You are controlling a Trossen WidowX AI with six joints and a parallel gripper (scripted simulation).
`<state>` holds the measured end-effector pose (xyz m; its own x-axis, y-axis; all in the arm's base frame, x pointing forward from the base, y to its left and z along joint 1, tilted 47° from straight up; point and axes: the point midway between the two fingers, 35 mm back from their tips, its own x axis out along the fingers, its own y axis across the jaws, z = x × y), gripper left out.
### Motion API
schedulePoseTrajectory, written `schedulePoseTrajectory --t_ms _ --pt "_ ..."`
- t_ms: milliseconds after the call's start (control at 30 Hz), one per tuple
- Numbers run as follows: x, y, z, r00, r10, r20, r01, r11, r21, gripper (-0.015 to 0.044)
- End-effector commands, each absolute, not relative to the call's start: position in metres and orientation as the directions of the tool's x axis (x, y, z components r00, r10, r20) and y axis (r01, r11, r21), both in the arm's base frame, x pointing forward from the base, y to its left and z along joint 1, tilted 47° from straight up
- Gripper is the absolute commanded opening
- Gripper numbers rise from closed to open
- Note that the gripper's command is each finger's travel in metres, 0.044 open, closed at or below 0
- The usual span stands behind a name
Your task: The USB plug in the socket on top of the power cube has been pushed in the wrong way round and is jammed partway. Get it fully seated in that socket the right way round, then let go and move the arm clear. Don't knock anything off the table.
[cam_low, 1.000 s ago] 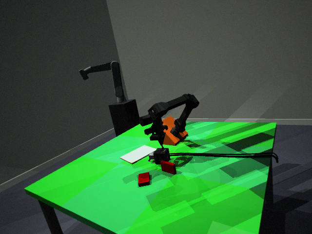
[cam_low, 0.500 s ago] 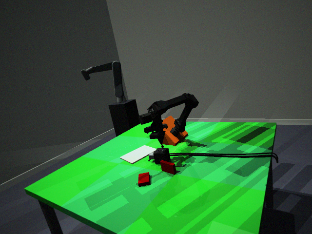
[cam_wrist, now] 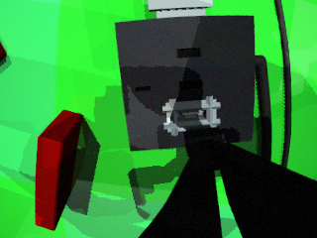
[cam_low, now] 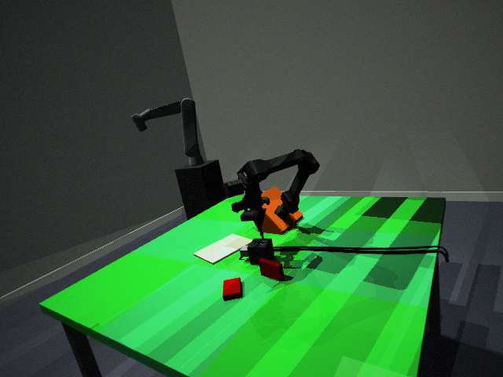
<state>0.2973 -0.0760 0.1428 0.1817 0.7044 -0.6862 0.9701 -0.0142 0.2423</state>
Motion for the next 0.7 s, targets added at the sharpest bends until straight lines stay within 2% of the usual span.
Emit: schedulePoseTrajectory --t_ms 0,233,667 --pt "0.297 -0.0783 0.145 0.181 0.702 -0.688 0.969 -0.009 0.245 0.0" --pt "0.297 -0.0773 0.1441 0.181 0.704 -0.687 0.958 0.032 0.286 0.0" --pt "0.2971 -0.0769 0.1437 0.182 0.704 -0.686 0.828 0.267 0.493 0.0"
